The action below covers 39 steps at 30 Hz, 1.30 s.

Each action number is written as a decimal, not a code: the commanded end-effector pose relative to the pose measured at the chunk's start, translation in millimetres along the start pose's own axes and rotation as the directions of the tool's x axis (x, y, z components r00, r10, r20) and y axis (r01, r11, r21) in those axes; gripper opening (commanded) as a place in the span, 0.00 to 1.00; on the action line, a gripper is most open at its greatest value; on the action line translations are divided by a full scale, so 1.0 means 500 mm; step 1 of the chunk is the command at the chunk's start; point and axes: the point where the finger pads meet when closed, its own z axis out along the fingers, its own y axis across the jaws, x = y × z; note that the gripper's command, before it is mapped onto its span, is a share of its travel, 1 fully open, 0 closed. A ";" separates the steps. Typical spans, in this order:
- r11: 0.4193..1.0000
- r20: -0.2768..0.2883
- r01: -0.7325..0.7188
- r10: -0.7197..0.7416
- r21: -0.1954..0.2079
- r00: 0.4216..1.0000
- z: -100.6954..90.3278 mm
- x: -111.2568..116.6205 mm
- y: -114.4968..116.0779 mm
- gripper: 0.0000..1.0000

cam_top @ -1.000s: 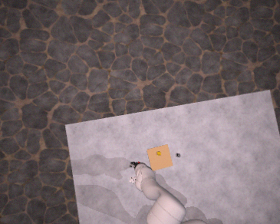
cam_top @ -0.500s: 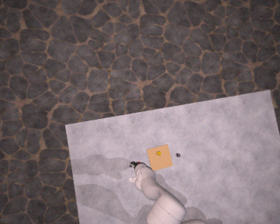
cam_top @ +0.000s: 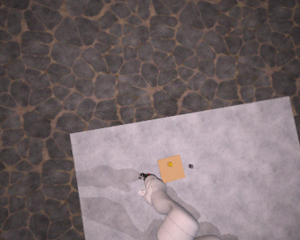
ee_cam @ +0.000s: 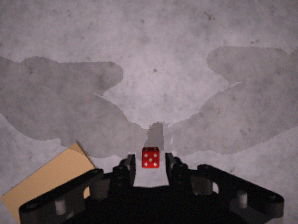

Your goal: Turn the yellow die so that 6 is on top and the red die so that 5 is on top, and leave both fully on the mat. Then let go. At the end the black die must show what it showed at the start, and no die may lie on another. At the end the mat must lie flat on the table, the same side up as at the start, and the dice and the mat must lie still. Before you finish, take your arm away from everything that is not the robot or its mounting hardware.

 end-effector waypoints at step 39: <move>1.000 0.000 0.000 0.000 -0.002 1.000 0.046 0.000 0.001 0.35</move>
